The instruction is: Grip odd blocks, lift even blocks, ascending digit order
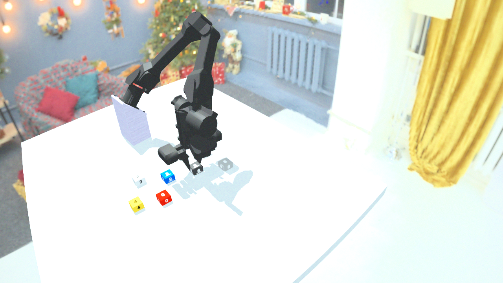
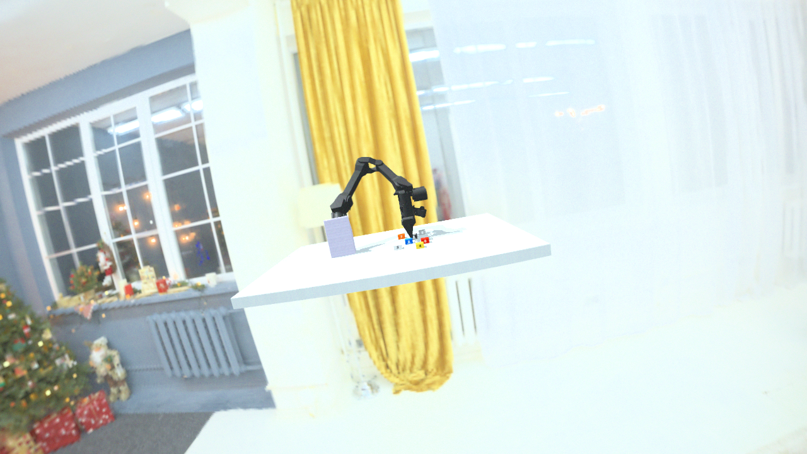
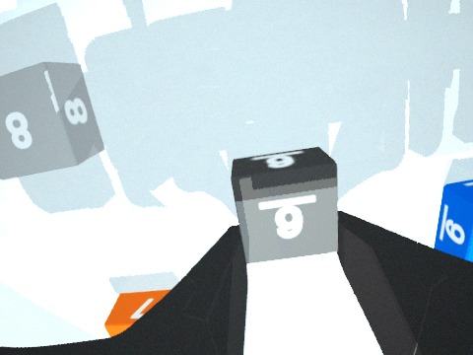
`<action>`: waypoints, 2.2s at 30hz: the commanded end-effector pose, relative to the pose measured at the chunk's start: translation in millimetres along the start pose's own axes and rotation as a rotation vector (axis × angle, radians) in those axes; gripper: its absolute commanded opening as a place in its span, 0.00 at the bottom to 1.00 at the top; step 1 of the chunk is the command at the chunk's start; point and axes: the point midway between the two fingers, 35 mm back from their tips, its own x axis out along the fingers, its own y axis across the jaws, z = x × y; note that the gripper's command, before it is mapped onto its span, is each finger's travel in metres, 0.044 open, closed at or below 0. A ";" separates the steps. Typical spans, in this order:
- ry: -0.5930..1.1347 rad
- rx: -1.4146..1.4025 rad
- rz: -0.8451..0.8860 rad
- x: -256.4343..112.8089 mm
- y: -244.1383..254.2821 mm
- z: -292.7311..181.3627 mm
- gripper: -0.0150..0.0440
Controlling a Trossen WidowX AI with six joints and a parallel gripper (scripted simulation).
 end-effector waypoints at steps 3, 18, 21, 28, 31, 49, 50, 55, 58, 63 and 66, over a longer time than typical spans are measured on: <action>-0.001 -0.001 0.004 -8.3 0.6 0.3 0.46; -0.001 -0.001 0.004 -13.6 0.5 0.2 0.46; -0.001 -0.001 0.004 -13.3 0.5 0.2 0.46; -0.001 -0.001 0.004 -3.8 0.6 0.3 0.46; -0.001 -0.001 0.004 0.5 0.7 0.2 0.46; -0.001 -0.001 0.004 1.5 0.7 0.1 0.77; -0.001 -0.001 0.004 1.5 0.7 0.1 0.81; -0.001 -0.001 0.004 1.5 0.7 0.1 0.93; -0.001 -0.001 0.003 -10.0 0.4 0.7 0.93; -0.001 -0.002 0.003 -34.8 0.3 0.4 0.93; -0.001 -0.002 0.002 -37.3 0.2 0.7 0.89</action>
